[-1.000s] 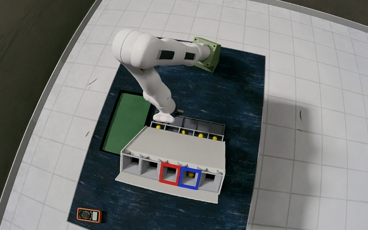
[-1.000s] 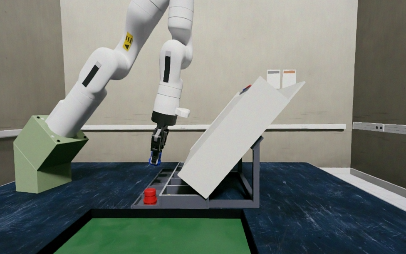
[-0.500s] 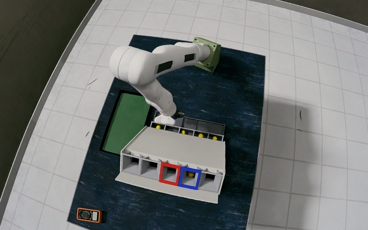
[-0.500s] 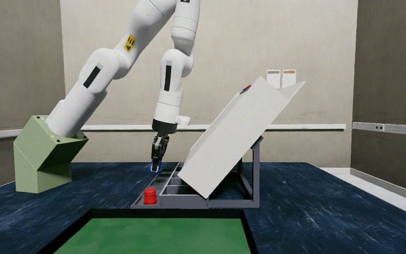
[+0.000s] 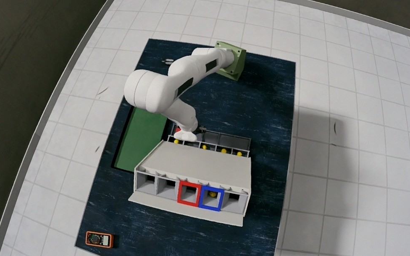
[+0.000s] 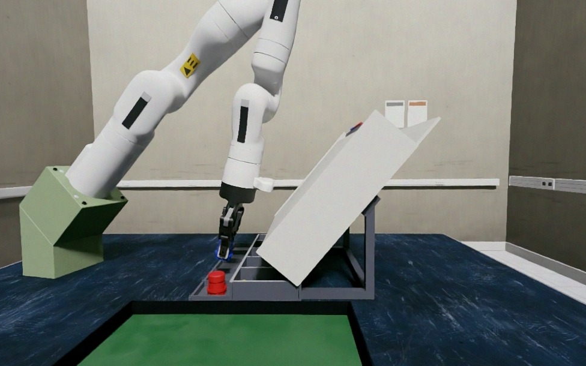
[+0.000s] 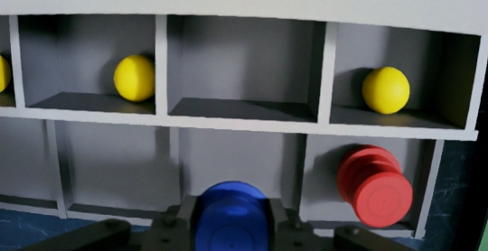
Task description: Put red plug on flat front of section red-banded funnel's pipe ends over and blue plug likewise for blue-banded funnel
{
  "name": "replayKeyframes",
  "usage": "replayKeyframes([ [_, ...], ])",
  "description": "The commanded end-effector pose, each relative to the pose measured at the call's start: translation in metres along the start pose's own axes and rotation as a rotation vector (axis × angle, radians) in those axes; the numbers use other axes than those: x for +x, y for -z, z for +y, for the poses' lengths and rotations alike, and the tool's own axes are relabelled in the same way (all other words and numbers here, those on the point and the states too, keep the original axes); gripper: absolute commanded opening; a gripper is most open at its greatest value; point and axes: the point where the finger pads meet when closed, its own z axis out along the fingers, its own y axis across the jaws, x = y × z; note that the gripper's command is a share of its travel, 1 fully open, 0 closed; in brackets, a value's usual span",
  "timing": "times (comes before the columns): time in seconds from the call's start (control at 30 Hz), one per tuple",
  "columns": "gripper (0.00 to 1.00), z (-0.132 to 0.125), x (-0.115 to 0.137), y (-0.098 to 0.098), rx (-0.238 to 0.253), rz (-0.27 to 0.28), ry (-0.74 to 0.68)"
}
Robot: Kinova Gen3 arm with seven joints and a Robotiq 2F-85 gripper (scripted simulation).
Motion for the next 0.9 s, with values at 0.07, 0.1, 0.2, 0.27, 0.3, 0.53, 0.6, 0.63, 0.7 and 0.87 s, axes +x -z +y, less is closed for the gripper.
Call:
replayKeyframes([
  [0.07,0.0,0.001,-0.001,-0.003,-0.047,0.232,-0.006],
  [0.1,0.0,0.001,-0.001,-0.003,-0.047,0.232,-0.006],
  [0.2,0.0,0.001,-0.001,-0.003,-0.047,0.232,-0.006],
  [0.27,0.0,0.001,-0.001,-0.003,-0.047,0.232,-0.006],
  [0.3,0.0,0.002,0.005,-0.027,-0.046,0.232,-0.007],
  [0.53,0.0,0.002,0.005,-0.027,-0.046,0.232,-0.007],
  [0.6,0.0,0.002,0.005,-0.027,-0.046,0.232,-0.007],
  [0.63,0.0,0.002,0.005,-0.027,-0.046,0.232,-0.007],
  [0.7,0.0,0.002,0.005,-0.027,-0.046,0.232,-0.007],
  [0.87,0.0,0.003,0.01,-0.045,-0.047,0.232,-0.005],
])
